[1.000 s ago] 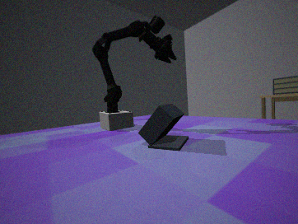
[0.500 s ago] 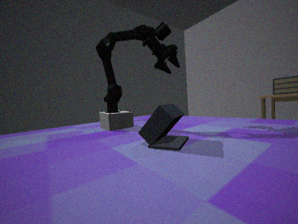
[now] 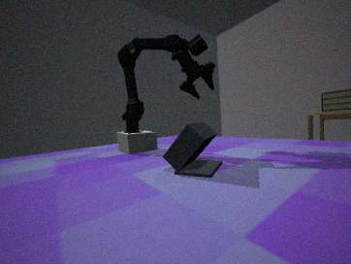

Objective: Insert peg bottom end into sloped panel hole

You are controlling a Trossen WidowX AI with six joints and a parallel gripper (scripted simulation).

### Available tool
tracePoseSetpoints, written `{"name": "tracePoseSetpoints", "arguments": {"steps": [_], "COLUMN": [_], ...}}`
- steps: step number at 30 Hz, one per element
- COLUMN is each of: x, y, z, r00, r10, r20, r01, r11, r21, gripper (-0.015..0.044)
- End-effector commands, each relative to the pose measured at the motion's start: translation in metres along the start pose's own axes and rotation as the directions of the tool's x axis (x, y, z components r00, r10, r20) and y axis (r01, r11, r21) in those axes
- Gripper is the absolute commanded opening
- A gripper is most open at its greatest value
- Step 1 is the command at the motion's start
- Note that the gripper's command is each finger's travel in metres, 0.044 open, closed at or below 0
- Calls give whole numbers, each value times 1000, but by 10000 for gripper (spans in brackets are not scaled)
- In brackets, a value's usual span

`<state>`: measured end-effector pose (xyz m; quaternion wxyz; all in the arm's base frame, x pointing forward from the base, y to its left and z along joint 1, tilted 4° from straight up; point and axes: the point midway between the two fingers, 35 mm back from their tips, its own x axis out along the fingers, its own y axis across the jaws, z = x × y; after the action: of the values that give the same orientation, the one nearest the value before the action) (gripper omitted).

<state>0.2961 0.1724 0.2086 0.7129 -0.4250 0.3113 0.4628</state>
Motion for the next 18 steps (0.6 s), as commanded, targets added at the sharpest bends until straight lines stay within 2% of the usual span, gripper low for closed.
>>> {"name": "tracePoseSetpoints", "arguments": {"steps": [1,18], "x": [12,47], "y": [0,4], "z": [-14,-66], "r00": [998,971], "r10": [21,97], "r20": [-52,-216], "r01": [-25,-177], "r11": [996,904], "r21": [-82,-389], "gripper": [440,440]}}
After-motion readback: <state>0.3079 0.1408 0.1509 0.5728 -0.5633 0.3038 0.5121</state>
